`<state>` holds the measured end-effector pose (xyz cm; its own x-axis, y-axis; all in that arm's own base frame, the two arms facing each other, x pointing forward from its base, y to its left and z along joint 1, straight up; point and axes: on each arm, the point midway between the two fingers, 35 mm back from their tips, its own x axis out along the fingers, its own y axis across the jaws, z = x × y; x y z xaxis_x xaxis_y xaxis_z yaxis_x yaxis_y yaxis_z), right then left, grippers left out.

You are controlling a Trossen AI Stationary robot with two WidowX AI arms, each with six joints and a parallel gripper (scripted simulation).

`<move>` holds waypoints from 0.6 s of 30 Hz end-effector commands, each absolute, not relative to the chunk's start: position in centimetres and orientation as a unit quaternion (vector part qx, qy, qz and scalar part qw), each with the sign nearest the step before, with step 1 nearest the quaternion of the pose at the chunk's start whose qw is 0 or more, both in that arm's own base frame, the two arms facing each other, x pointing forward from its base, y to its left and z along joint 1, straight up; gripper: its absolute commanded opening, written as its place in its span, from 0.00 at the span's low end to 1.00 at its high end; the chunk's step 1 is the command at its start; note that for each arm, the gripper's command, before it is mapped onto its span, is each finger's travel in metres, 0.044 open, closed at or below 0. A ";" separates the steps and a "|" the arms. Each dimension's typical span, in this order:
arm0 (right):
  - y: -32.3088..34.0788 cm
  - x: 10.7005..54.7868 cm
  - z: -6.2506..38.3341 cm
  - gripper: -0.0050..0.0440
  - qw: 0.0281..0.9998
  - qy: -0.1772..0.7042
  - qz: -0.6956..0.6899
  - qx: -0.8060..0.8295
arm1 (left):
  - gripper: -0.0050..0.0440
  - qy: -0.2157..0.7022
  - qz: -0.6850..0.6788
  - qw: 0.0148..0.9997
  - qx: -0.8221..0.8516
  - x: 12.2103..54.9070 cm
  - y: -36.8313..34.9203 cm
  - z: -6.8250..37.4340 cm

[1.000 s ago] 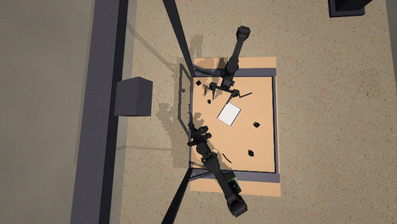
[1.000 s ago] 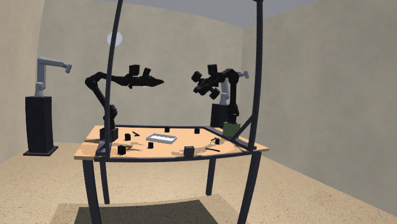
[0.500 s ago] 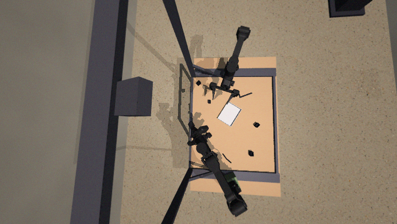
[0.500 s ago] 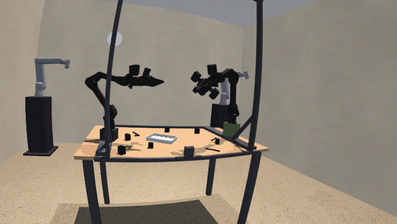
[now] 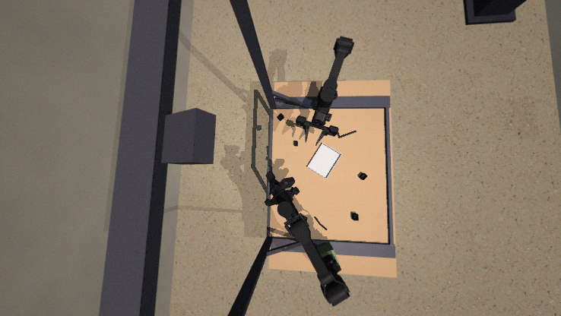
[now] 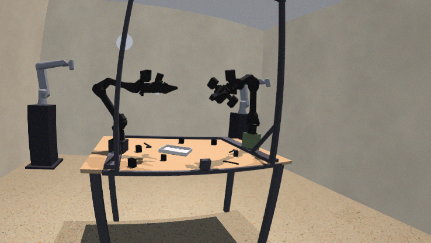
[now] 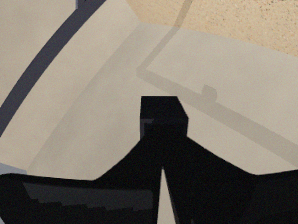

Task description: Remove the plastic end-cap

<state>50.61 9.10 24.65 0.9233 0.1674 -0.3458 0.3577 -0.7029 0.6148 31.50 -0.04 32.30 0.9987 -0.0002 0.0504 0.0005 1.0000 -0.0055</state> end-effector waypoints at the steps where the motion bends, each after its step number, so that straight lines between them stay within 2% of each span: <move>1: 9.0 50.4 26.2 0.10 0.354 0.137 -0.119 0.917 | 0.54 -0.034 0.000 0.999 0.000 31.4 0.0 33.1; 10: 9.0 50.4 26.2 0.10 0.354 0.137 -0.119 0.917 | 0.54 -0.017 -0.009 0.996 0.082 32.9 -0.7 34.5; 18: 9.0 50.4 26.2 0.10 0.354 0.137 -0.119 0.917 | 0.54 0.035 -0.042 0.963 0.265 36.1 -2.3 35.3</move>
<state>50.55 9.08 24.81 0.9244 0.1676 -0.3427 0.3556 -0.7035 0.6153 35.35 -1.76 34.12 0.9956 -0.0483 -0.0804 0.0777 0.9046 0.4192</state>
